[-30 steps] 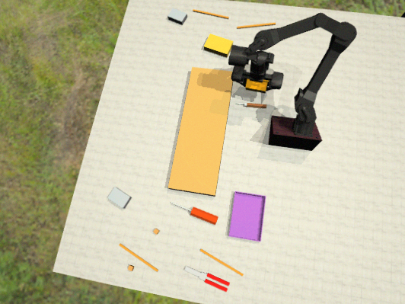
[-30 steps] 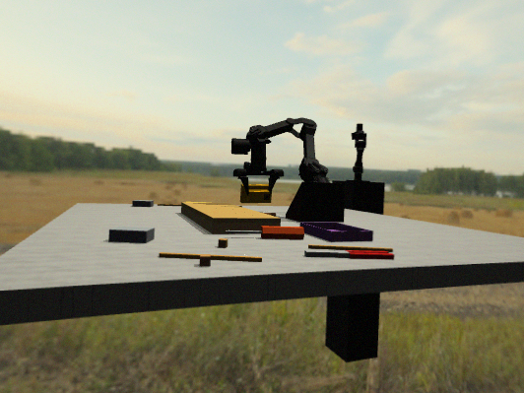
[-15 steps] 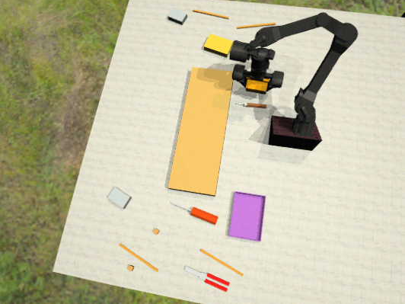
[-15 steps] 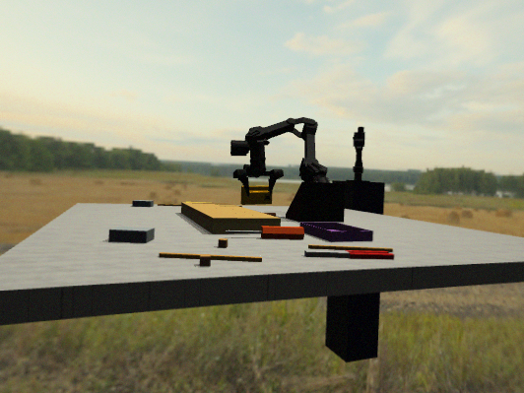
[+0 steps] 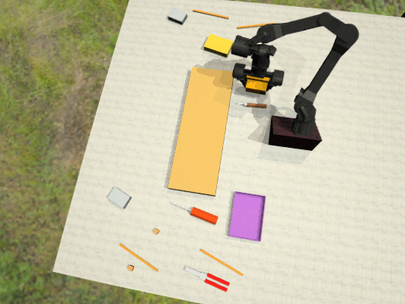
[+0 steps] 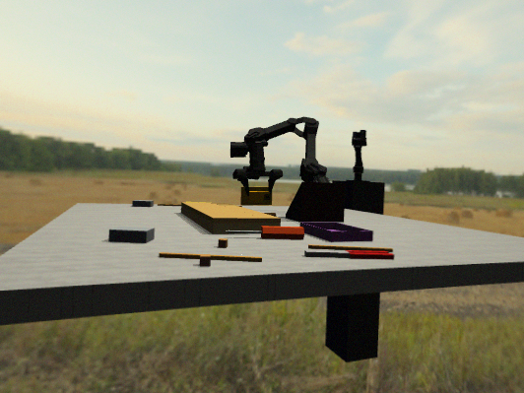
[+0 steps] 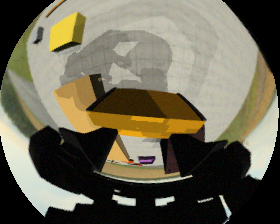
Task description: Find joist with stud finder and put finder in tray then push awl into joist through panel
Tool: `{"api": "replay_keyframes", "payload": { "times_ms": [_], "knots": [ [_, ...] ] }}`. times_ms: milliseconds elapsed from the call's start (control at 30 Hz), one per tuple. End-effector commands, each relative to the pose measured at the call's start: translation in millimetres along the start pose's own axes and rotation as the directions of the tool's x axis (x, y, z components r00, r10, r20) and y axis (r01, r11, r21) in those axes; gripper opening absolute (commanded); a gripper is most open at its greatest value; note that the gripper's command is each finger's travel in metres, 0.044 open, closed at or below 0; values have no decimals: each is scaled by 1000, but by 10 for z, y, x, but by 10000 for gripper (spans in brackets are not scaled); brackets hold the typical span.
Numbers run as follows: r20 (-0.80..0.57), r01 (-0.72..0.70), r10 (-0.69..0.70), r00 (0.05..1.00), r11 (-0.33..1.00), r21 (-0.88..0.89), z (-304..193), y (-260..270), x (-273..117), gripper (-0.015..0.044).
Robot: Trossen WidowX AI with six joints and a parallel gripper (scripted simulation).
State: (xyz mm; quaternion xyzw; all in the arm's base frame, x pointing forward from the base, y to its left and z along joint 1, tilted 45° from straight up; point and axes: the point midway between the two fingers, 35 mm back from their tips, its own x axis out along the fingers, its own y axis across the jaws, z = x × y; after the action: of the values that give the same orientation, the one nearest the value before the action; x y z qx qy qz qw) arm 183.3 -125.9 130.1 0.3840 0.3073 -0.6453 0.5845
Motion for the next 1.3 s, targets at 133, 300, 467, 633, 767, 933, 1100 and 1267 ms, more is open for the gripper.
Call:
{"api": "replay_keyframes", "payload": {
  "times_ms": [133, 300, 467, 633, 767, 933, 1100, 1267],
  "knots": [
    [-25, -25, 25, 999, 1000, 7, 29, 30, -47, 0],
    [-52, -22, 22, 998, 1000, 6, 36, 29, -44, 0],
    [-83, -20, 20, 996, 1000, 5, 44, 27, -42, 0],
    [-114, -20, 20, 993, 1000, 4, 52, 27, -41, 0],
    [-138, -21, 21, 990, 1000, 4, 59, 27, -41, 0],
    [-156, -21, 21, 987, 1000, 3, 64, 27, -41, 0],
    [-183, -18, 18, 983, 1000, 1, 70, 25, -37, 0],
    [-214, -16, 16, 977, 1000, 0, 77, 24, -33, 0]
  ]
}}
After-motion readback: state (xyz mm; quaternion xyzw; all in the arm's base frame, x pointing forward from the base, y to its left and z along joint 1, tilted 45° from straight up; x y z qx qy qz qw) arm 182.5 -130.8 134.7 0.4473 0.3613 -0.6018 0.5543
